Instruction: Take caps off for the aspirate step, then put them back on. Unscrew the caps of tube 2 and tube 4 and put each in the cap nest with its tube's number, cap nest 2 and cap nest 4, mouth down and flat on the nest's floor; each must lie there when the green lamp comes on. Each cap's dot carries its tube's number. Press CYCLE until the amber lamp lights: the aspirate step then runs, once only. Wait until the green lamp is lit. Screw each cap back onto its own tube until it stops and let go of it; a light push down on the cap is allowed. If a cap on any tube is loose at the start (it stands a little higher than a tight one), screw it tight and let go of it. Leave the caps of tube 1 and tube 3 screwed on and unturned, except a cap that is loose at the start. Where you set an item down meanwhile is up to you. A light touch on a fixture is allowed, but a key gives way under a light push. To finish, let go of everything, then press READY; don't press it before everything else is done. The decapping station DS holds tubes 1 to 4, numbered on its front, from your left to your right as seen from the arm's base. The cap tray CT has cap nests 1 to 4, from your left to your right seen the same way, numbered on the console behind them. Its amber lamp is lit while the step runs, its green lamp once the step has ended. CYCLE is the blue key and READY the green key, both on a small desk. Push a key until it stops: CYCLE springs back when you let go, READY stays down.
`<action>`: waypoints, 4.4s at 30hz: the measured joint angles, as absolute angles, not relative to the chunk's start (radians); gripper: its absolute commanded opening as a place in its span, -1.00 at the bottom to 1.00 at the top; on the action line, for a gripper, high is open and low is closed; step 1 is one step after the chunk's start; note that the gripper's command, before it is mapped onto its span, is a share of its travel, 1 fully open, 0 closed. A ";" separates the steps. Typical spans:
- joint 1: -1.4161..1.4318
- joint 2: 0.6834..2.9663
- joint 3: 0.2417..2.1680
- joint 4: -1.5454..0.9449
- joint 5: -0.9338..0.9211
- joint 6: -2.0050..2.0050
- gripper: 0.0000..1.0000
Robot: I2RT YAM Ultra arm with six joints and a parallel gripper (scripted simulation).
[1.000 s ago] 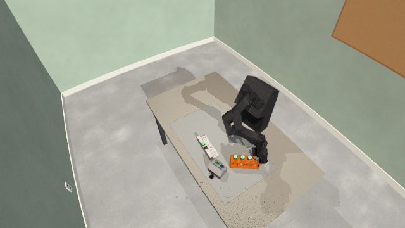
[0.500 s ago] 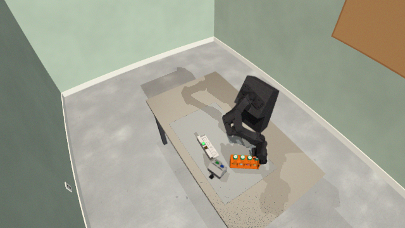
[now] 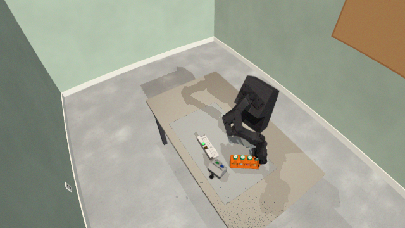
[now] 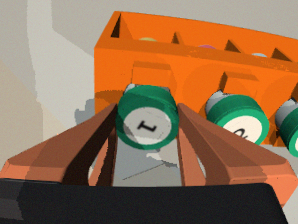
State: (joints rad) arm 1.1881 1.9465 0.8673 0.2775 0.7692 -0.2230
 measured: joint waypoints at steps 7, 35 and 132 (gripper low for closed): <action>1.188 1.946 0.867 0.278 0.769 -0.214 -1.00; 1.188 1.946 0.867 0.270 0.770 0.137 -1.00; 1.021 1.512 0.737 0.070 0.653 -0.157 -0.02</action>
State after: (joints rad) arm 1.0214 1.5116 0.7372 0.0696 0.6525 -0.1570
